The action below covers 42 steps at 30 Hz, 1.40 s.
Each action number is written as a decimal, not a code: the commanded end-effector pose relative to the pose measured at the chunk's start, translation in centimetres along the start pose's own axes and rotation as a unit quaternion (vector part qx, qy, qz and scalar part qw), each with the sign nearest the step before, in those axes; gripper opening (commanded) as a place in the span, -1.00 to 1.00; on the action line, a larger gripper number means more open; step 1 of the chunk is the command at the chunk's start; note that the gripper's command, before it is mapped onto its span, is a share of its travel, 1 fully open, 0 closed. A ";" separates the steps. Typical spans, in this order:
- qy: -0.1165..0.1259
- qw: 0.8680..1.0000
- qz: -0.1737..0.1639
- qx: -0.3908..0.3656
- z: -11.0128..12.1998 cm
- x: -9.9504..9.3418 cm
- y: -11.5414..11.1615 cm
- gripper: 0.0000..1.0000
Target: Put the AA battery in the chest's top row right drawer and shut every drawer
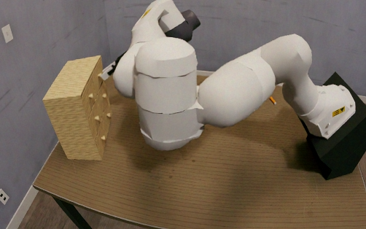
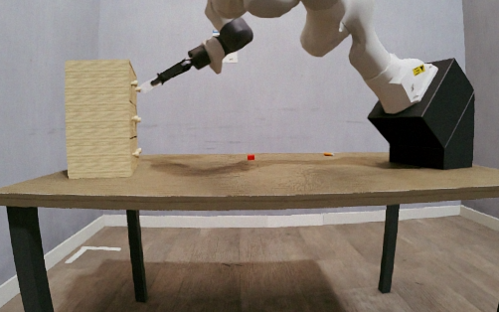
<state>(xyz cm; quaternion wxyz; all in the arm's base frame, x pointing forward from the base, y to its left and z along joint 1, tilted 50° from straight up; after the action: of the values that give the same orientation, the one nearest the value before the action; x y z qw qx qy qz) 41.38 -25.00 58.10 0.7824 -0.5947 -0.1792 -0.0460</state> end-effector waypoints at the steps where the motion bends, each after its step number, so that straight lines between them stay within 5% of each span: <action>1: 0.004 1.000 -0.001 0.006 -0.1 0.5 -0.3 -0.44; 39: 0.004 1.000 -0.001 0.006 0.0 1.4 -0.8 -0.44; 40: 0.004 1.000 -0.001 0.006 0.0 1.4 -0.8 -0.66; 42: 0.004 1.000 -0.001 0.006 0.0 1.4 -0.8 -0.66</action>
<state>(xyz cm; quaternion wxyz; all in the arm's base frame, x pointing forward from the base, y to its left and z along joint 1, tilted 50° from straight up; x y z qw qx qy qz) 42.41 -25.02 59.25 0.7852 -0.5917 -0.1764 -0.0479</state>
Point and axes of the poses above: the point where the finger pads meet when closed, its own x axis out along the fingers, its own z axis across the jaws, y = z × x, the point moved 10 cm from there along -x, back along the fingers, and after that the axes turned 13 degrees about x, right-handed, at the moved point
